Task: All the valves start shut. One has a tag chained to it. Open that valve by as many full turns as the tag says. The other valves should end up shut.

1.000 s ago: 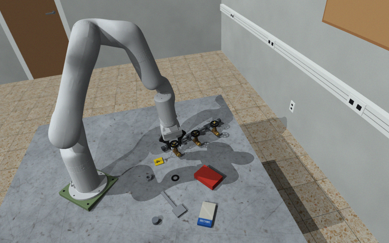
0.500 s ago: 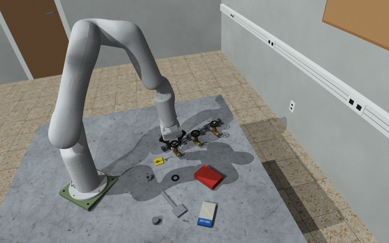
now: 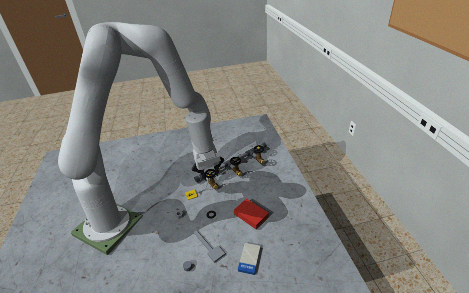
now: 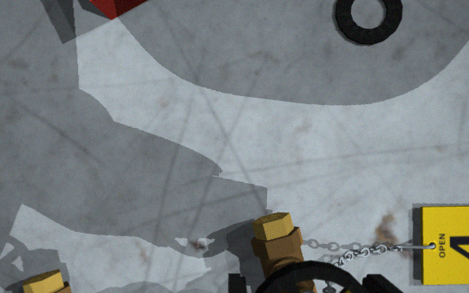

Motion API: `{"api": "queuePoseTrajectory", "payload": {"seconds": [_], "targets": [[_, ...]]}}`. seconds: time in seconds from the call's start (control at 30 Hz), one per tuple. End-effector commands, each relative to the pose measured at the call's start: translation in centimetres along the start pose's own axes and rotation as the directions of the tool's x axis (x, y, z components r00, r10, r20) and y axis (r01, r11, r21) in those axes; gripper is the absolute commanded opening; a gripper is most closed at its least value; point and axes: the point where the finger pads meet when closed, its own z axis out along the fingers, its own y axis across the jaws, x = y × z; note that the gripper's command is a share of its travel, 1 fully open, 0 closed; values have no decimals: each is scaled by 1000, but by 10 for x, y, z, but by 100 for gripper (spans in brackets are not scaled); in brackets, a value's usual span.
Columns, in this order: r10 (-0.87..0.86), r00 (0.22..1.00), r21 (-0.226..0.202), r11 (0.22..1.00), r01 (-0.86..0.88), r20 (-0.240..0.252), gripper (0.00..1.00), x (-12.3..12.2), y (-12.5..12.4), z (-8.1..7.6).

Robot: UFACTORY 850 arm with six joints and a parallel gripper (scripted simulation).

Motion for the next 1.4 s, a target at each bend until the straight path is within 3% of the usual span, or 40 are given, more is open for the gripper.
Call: {"api": "queuePoseTrajectory", "payload": {"seconds": [0.0, 0.37, 0.6, 0.8, 0.87, 0.9, 1.37], "targets": [[-81, 997, 3, 997, 81, 1, 0, 0, -1, -1], [-378, 926, 3, 926, 378, 0, 0, 0, -1, -1], [-658, 753, 0, 753, 658, -3, 0, 0, -1, -1], [-828, 560, -11, 561, 828, -11, 0, 0, -1, -1], [-828, 560, -11, 561, 828, -11, 0, 0, -1, -1], [-892, 453, -10, 453, 892, -10, 0, 0, -1, -1], [-994, -109, -51, -108, 993, -14, 0, 0, -1, -1]]}}
